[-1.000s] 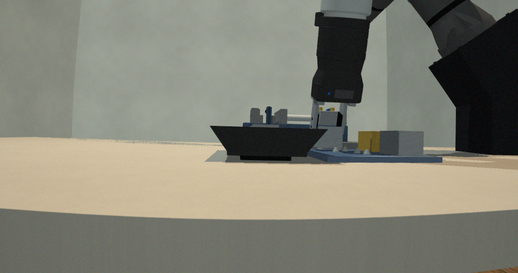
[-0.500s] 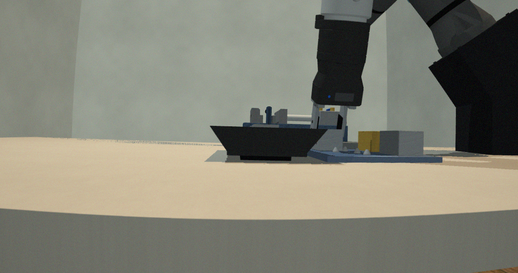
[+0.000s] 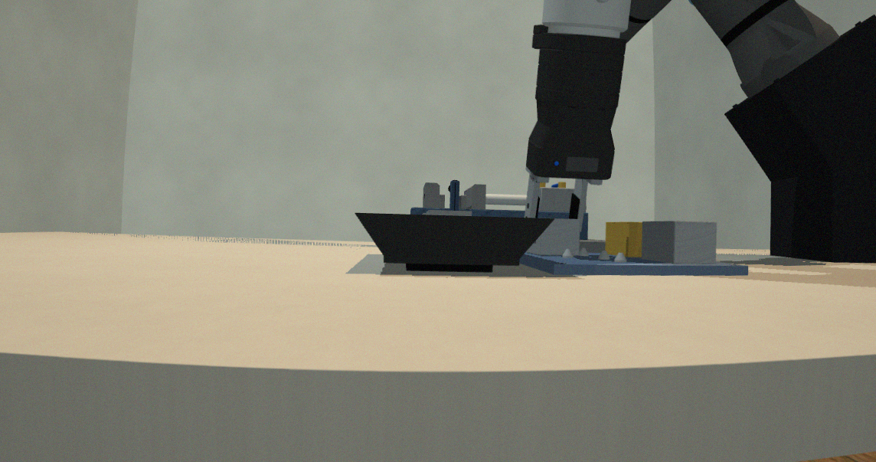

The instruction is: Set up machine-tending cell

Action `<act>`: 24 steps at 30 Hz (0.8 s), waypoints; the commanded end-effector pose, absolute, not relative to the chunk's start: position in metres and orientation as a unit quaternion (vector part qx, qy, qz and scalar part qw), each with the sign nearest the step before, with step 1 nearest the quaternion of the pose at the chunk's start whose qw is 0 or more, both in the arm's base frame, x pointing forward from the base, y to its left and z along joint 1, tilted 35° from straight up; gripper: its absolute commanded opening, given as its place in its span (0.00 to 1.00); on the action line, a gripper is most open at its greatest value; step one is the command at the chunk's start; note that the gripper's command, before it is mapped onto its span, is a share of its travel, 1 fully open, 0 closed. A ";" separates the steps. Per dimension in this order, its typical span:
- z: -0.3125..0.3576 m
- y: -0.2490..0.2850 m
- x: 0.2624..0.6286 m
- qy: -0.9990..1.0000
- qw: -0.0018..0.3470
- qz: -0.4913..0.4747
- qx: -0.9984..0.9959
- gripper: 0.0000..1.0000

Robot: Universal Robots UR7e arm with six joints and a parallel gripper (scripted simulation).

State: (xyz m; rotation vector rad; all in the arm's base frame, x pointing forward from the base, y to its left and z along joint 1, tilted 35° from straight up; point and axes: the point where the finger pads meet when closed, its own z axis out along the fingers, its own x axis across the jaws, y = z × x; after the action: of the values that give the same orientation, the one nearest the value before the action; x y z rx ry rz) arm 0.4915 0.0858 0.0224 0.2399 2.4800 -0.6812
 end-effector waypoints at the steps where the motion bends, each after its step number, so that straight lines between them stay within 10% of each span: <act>1: 0.023 0.086 0.493 0.923 0.277 -0.253 0.090 0.00; 20: 0.023 0.086 0.493 0.923 0.277 -0.253 0.090 0.00; 21: 0.023 0.086 0.493 0.923 0.277 -0.253 0.090 1.00; 24: 0.023 0.086 0.493 0.923 0.277 -0.253 0.090 1.00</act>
State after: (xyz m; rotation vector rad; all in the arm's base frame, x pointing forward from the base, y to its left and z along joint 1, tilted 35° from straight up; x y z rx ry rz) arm 0.4915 0.0858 0.0224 0.2399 2.4798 -0.6812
